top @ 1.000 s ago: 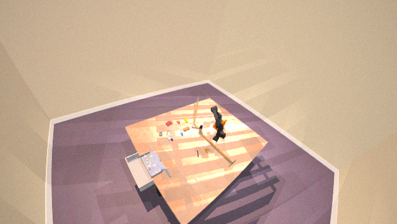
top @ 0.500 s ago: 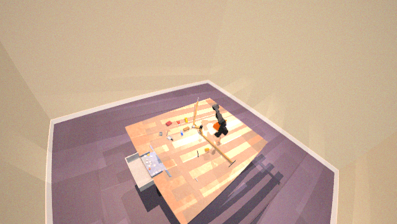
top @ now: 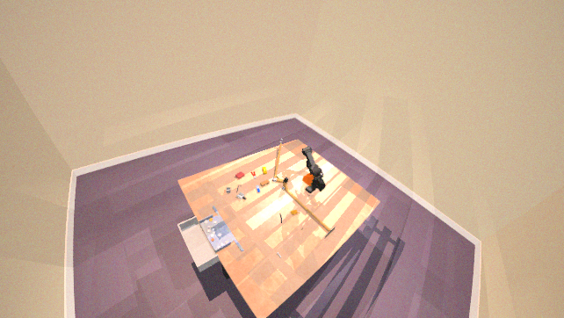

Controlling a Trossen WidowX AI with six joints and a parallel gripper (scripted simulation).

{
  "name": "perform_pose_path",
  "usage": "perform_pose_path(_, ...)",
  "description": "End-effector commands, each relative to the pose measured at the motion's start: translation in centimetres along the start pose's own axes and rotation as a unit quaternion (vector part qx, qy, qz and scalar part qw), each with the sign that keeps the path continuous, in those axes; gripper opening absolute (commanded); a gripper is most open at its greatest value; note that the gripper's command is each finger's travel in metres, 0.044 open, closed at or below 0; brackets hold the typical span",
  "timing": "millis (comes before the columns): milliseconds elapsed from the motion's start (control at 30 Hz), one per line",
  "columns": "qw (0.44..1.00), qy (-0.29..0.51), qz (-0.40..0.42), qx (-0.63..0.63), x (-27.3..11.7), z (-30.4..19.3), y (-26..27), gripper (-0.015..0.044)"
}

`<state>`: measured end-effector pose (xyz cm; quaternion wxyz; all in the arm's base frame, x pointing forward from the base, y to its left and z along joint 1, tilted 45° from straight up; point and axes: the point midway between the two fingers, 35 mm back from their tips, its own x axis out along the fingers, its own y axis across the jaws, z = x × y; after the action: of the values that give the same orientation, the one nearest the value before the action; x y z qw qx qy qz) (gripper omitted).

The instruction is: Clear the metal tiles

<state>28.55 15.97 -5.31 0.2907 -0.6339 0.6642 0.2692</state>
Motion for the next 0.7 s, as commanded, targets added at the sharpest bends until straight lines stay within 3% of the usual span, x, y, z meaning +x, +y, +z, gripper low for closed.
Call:
perform_pose_path(0, 1.000, 0.003, 0.003, 0.003, 1.3, -0.1, -0.1, 0.0000)
perform_pose_path(667, 1.000, 0.002, 0.002, 0.016, 6.6, 0.2, -0.6, 0.0000)
